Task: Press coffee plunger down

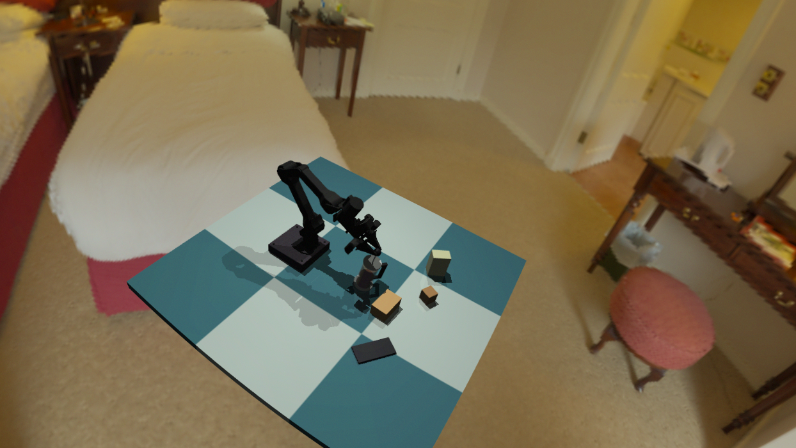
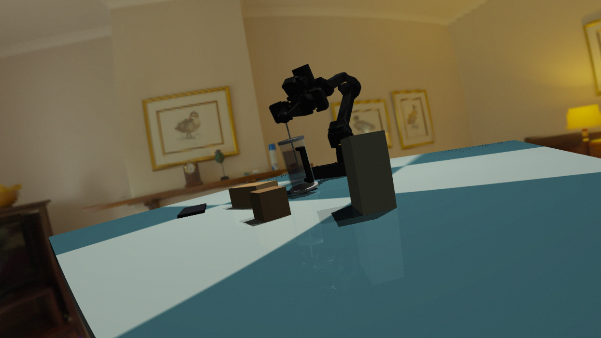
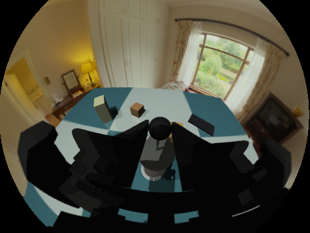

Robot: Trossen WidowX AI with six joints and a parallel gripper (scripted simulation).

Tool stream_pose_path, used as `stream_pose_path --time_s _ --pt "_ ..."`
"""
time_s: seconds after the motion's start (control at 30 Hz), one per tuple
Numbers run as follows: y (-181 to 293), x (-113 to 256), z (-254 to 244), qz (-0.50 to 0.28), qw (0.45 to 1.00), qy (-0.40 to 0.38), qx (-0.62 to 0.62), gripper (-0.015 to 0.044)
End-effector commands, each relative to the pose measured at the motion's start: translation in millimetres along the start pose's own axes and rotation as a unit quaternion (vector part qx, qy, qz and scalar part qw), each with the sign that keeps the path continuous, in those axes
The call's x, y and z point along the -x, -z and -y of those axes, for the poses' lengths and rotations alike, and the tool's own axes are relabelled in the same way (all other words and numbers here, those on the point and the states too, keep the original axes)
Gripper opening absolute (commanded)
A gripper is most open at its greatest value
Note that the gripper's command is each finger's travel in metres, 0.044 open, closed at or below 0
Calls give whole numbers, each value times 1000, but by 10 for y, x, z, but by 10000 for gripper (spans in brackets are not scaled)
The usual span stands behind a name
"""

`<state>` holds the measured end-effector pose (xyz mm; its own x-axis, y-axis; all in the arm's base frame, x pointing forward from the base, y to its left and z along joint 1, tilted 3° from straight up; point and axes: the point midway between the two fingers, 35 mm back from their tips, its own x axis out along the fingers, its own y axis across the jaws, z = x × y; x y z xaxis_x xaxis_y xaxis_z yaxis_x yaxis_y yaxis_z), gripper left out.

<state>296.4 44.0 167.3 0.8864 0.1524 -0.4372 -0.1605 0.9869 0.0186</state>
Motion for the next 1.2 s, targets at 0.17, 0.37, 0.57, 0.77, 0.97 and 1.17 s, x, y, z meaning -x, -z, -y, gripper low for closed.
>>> stream_pose_path --time_s 0.17,0.37,0.57,0.77,0.97,1.17 --pt "283 -112 -1 -49 999 0 -5 126" --pt "271 -126 -1 -49 999 0 -5 126" --pt "260 -137 -1 -49 999 0 -5 126" --pt "251 -147 -1 -49 999 0 -5 126" --pt "243 -155 -1 -49 999 0 -5 126" --pt "237 -163 -1 -49 999 0 -5 126"
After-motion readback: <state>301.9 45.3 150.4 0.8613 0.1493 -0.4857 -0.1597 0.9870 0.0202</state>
